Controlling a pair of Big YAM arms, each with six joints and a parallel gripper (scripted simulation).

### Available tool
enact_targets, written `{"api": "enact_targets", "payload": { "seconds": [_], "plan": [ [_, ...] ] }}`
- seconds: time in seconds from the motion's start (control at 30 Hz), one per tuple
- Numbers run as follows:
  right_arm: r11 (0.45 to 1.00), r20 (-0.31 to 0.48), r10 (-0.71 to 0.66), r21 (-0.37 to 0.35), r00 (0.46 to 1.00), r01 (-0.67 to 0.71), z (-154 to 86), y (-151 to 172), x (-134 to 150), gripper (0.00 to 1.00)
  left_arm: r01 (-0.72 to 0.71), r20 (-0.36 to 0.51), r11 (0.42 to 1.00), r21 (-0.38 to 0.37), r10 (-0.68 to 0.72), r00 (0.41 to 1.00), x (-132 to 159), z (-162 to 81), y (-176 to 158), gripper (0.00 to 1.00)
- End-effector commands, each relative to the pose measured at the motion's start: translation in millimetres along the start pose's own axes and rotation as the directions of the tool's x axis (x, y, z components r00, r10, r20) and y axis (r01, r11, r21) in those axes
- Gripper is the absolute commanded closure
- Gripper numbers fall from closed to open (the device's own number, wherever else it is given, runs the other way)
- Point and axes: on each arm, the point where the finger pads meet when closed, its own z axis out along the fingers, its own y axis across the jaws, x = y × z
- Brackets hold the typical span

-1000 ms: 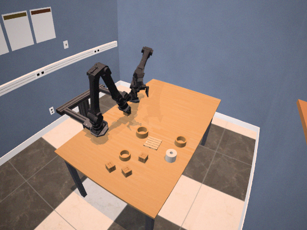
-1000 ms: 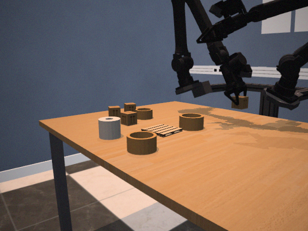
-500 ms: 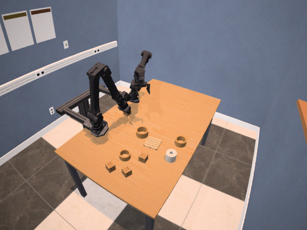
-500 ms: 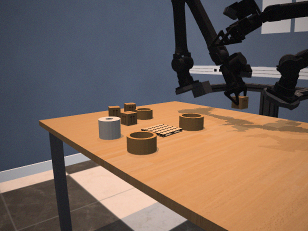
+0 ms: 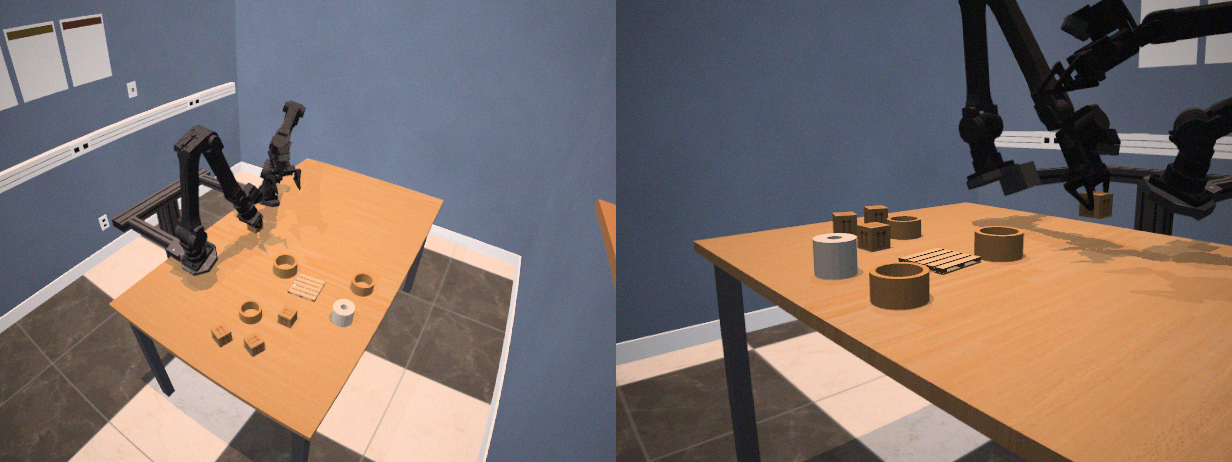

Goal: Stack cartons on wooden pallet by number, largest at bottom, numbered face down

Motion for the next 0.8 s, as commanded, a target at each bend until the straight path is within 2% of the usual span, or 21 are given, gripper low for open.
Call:
{"api": "enact_targets", "payload": {
  "seconds": [0.0,0.17,0.2,0.27,0.43,0.47,0.53,0.67,0.77],
  "plan": [
    [1.0,0.01,0.003,0.002,1.0,-0.003,1,0,-8,0.5,0.005,0.012,1.0,0.005,-0.005,1.0,-7,-2,-2,0.0],
    [1.0,0.01,0.003,0.002,1.0,-0.003,1,0,-8,0.5,0.005,0.012,1.0,0.005,-0.005,1.0,-7,-2,-2,0.0],
    [1.0,0.01,0.003,0.002,1.0,-0.003,1,0,-8,0.5,0.007,0.005,1.0,-0.009,-0.007,1.0,-7,1,3,0.0],
    [1.0,0.01,0.003,0.002,1.0,-0.003,1,0,-8,0.5,0.011,0.023,1.0,-0.018,-0.011,1.0,-25,2,11,0.0],
    [1.0,0.01,0.003,0.002,1.0,-0.003,1,0,-8,0.5,0.017,-0.012,0.997,-0.069,-0.018,1.0,-32,20,48,0.0],
    [1.0,0.024,0.005,0.003,1.0,-0.005,2,-2,-18,0.5,0.023,-0.025,0.996,-0.083,-0.025,0.999,-33,25,59,0.0],
    [1.0,0.024,0.005,0.003,1.0,-0.005,2,-2,-18,0.5,0.023,-0.025,0.996,-0.083,-0.025,0.999,-33,25,59,0.0],
    [0.999,0.008,-0.041,0.001,0.999,0.041,2,-14,-17,0.5,0.071,-0.075,0.985,-0.156,-0.083,0.994,-35,49,130,0.0],
    [0.996,0.017,-0.092,0.003,0.996,0.092,-3,-38,-29,0.5,0.104,-0.097,0.974,-0.201,-0.126,0.987,-33,61,185,0.0]
  ]
}}
